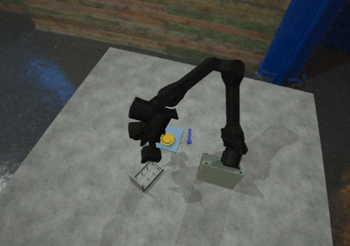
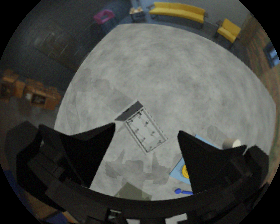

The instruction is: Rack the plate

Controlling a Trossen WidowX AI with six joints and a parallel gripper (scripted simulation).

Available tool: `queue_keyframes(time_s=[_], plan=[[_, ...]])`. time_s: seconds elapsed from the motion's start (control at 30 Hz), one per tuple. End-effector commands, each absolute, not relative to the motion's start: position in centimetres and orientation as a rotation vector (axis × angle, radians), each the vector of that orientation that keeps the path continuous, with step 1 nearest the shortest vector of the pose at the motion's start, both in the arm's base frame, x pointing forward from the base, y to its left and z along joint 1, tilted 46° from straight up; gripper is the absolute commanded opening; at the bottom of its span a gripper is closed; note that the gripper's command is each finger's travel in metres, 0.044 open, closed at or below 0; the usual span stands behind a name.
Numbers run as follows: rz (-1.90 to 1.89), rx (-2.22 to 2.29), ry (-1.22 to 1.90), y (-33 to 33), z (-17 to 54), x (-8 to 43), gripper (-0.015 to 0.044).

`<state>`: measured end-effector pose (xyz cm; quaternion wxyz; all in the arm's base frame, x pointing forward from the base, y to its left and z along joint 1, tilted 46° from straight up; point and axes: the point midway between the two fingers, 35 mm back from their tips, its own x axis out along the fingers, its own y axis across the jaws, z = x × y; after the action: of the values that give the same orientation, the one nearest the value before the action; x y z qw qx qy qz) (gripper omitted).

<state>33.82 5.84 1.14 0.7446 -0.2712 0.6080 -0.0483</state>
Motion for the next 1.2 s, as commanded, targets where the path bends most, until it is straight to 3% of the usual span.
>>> queue_keyframes(time_s=[0.0,0.5,1.17], plan=[[-0.231,-0.576,1.372,2.6,2.0,33.1,0.04],[-0.728,-0.518,1.518,-9.5,6.4,27.2,0.04],[-0.747,-0.515,1.524,-11.3,5.1,26.9,0.04]])
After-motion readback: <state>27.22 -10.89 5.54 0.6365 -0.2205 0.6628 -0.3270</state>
